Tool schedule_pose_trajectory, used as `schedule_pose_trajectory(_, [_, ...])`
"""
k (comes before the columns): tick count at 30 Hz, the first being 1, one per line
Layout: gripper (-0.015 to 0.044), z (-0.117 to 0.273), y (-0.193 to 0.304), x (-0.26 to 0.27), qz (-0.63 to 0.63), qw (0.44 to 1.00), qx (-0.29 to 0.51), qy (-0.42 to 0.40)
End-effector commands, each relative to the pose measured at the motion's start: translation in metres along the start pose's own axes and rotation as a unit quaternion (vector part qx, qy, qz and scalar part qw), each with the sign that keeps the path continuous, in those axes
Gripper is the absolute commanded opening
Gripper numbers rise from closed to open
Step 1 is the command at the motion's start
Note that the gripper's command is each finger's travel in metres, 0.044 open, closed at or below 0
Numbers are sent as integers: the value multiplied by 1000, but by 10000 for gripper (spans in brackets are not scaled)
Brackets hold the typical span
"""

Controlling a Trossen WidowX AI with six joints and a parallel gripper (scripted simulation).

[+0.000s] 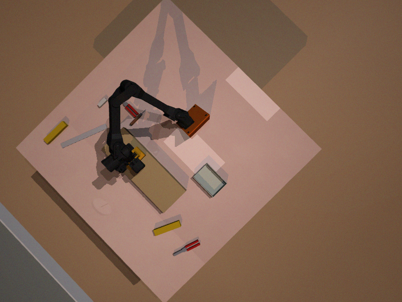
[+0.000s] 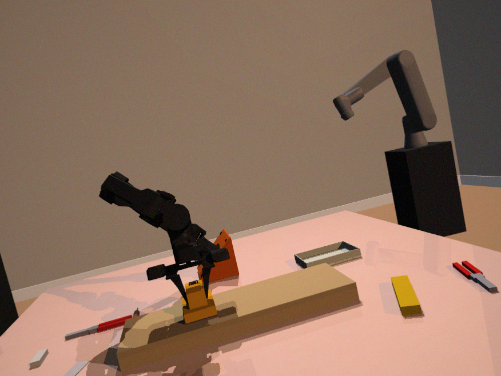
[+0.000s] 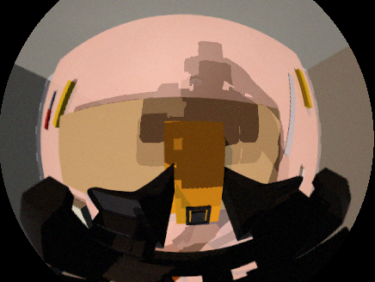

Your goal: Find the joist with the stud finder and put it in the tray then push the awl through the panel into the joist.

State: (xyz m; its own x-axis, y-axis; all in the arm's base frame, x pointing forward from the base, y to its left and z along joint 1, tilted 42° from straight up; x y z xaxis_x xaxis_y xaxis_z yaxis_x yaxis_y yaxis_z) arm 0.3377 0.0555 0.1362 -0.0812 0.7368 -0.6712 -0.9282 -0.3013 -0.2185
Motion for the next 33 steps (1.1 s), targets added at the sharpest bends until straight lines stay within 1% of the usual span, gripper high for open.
schedule_pose_trajectory(1, [0, -1, 0, 9, 0, 1000, 0, 0])
schedule_pose_trajectory(33, [0, -1, 0, 69, -1, 1000, 0, -1])
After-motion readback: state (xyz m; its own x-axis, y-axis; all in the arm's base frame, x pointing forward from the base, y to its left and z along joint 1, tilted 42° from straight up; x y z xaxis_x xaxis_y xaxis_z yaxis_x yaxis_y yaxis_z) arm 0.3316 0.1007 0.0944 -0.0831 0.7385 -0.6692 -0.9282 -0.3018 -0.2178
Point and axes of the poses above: the point midway between the two fingers, 35 mm back from their tips, its own z axis back along the fingers, its own x axis across the jaws, y = z × x, the point moved 8 cm from there along z, back along the fingers
